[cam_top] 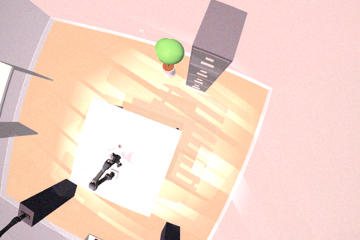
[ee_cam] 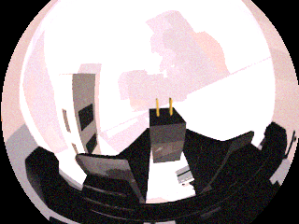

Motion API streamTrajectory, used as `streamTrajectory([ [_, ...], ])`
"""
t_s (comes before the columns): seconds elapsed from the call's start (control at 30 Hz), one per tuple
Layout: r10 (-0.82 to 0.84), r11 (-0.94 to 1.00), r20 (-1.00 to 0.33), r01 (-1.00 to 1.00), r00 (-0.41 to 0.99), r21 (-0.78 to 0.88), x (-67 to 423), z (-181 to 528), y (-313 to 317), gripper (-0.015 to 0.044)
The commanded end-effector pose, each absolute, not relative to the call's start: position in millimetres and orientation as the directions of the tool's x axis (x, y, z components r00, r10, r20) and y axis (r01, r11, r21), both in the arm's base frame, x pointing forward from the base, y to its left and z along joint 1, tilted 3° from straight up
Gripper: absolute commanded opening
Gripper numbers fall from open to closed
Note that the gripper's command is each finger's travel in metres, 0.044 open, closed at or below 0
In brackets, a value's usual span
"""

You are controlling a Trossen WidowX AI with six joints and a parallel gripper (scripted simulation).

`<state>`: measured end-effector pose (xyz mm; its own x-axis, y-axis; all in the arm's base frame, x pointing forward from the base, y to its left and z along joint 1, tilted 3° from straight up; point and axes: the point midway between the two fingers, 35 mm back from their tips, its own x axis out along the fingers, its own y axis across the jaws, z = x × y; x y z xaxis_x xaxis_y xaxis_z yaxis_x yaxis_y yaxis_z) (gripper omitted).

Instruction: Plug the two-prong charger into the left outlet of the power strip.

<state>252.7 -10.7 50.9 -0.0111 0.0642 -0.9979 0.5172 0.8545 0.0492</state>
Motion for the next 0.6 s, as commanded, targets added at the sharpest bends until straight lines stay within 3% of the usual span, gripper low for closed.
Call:
streamTrajectory([
  [0.0,0.067,0.855,-0.998,0.516,-0.006,0.055,251.1,61.8,-10.3,0.0000],
  [0.57,0.049,0.970,-0.999,0.237,-0.008,0.045,244.7,50.2,9.3,0.0000],
])
